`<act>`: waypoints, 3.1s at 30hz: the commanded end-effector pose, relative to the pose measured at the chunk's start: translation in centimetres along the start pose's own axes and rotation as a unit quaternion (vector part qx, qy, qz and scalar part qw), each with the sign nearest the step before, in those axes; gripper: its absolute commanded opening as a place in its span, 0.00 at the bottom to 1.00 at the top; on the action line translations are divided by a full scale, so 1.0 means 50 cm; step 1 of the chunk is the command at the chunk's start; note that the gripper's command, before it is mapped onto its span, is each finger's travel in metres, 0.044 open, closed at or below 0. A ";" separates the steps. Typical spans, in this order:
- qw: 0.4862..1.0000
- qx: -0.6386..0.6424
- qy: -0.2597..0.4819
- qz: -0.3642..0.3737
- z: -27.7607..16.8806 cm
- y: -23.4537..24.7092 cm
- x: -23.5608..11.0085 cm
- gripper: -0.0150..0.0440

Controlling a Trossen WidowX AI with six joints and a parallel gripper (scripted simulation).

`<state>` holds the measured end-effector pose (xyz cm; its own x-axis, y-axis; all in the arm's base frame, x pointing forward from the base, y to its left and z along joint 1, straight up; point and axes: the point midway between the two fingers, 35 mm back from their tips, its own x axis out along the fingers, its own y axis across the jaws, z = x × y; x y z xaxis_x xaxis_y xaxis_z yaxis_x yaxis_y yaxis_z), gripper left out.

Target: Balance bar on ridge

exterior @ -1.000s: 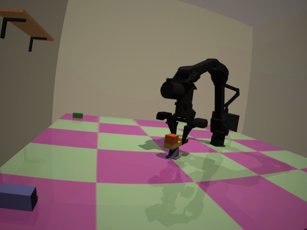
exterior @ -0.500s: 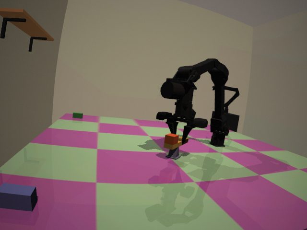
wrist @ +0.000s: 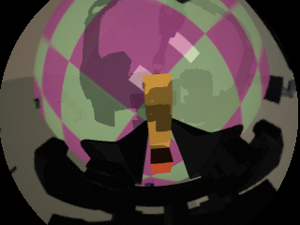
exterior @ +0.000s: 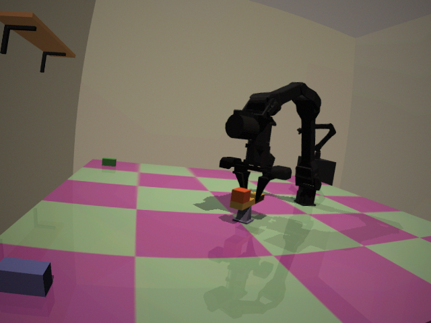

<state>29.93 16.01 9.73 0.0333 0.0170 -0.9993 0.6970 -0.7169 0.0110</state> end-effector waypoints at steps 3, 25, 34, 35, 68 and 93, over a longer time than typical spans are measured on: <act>1.000 0.000 0.000 0.000 0.000 0.000 0.000 0.54; 1.000 0.000 0.000 0.000 0.000 0.000 0.000 0.54; 1.000 0.000 0.000 0.000 0.000 0.000 0.000 0.54; 1.000 0.000 0.000 0.000 0.000 0.000 0.000 0.54; 1.000 0.000 0.000 0.000 0.000 0.000 0.000 1.00; 1.000 0.000 0.000 0.000 -0.001 0.000 -0.200 1.00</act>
<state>29.65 15.87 19.85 0.0398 0.0206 -0.9990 0.6970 -0.7170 0.0130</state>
